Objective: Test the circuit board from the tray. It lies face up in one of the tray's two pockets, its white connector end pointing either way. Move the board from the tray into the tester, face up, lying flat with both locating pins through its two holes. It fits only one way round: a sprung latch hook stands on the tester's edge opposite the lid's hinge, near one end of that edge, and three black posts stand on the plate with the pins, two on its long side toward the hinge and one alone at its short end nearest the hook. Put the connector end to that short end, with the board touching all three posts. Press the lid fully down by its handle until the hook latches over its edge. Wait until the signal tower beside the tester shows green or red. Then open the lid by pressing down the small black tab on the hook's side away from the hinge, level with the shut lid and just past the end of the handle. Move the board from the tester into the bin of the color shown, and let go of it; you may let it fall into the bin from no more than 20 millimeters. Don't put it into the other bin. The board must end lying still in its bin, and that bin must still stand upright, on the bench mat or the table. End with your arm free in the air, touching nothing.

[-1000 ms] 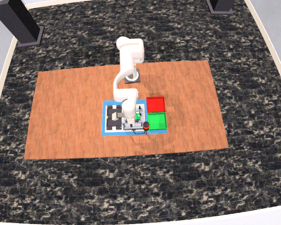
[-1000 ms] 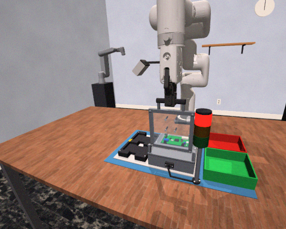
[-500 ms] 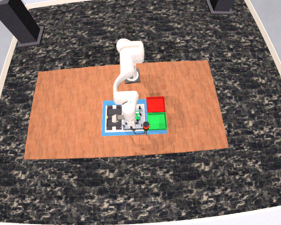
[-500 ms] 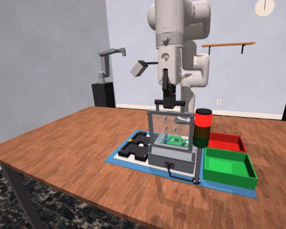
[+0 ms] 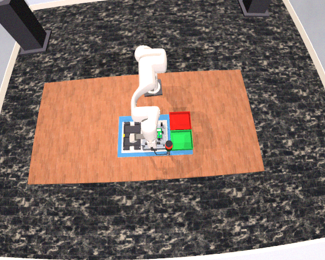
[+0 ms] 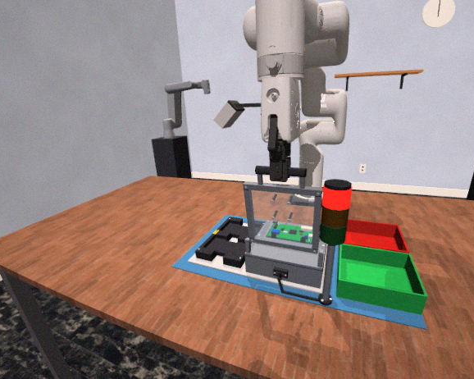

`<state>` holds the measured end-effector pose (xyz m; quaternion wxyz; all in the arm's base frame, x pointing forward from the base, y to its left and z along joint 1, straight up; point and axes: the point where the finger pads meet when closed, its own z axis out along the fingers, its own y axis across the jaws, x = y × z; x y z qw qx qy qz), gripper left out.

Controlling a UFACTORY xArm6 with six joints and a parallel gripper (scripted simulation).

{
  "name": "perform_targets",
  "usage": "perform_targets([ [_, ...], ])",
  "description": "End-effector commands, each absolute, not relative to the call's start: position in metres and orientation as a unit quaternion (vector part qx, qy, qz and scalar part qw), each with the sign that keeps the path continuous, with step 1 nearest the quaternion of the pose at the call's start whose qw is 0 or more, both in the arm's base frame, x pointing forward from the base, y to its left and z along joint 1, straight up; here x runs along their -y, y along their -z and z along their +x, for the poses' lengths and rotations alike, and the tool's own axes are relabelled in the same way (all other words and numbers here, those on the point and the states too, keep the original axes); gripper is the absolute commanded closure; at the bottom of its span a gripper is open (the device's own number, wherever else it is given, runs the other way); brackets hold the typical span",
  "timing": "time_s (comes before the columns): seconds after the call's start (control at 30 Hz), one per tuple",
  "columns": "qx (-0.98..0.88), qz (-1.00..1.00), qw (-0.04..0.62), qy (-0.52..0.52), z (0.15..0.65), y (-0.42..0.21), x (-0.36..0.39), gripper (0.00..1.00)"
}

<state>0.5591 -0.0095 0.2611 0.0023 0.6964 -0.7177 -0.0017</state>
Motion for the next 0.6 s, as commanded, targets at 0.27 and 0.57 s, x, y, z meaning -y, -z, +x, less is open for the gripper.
perform_targets([
  [0.27,0.718,0.696,0.0,0.0,0.5609,-0.2635,0.0095,1.0],
  [0.57,0.718,0.696,0.0,0.0,0.5609,-0.2635,0.0095,0.49],
])
